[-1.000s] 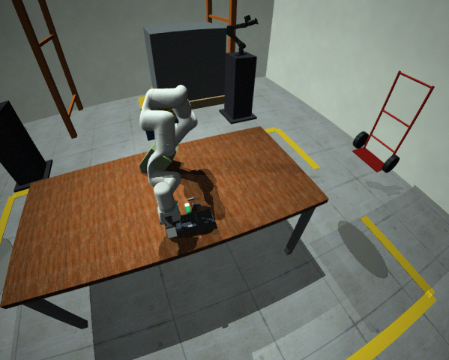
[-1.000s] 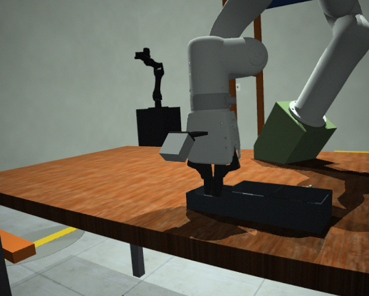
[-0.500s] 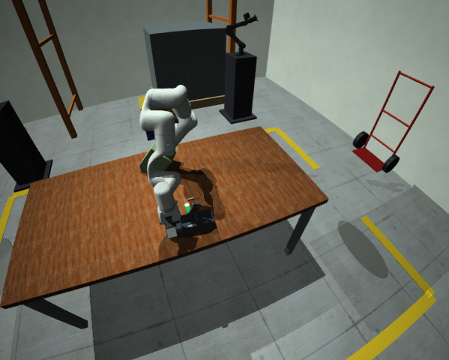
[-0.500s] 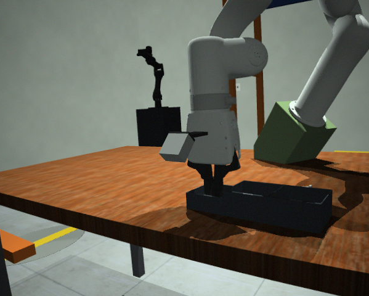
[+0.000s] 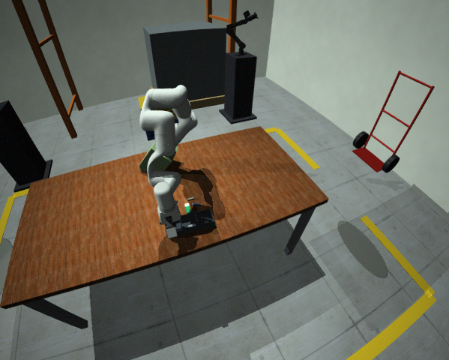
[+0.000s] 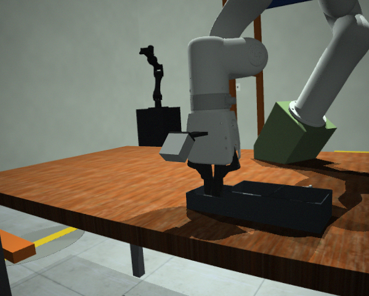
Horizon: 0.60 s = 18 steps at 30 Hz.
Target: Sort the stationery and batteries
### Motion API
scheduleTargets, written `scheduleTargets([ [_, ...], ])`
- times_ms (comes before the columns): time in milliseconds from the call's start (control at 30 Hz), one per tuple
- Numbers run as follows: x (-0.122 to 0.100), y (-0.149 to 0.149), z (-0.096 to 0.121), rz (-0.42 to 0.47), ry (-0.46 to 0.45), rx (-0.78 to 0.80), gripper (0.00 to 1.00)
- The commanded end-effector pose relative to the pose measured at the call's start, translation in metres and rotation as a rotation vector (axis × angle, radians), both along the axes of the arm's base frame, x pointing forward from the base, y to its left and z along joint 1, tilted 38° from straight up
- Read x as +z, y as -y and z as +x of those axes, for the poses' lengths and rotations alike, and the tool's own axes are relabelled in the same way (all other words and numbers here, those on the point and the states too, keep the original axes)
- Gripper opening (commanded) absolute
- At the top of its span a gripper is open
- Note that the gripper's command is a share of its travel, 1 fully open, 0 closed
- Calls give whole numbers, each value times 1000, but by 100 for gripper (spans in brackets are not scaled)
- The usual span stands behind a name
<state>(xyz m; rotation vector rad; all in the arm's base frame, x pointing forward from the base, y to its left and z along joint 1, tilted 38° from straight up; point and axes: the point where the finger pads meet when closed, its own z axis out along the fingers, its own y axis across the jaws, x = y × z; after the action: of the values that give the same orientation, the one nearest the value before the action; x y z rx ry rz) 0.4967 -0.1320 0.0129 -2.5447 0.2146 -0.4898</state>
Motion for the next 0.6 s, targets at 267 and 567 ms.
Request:
scheduleTargets([
  [267,1,2,1,-2,2,-3,7],
  [567,9,7,-3,-2,2,-3,7],
])
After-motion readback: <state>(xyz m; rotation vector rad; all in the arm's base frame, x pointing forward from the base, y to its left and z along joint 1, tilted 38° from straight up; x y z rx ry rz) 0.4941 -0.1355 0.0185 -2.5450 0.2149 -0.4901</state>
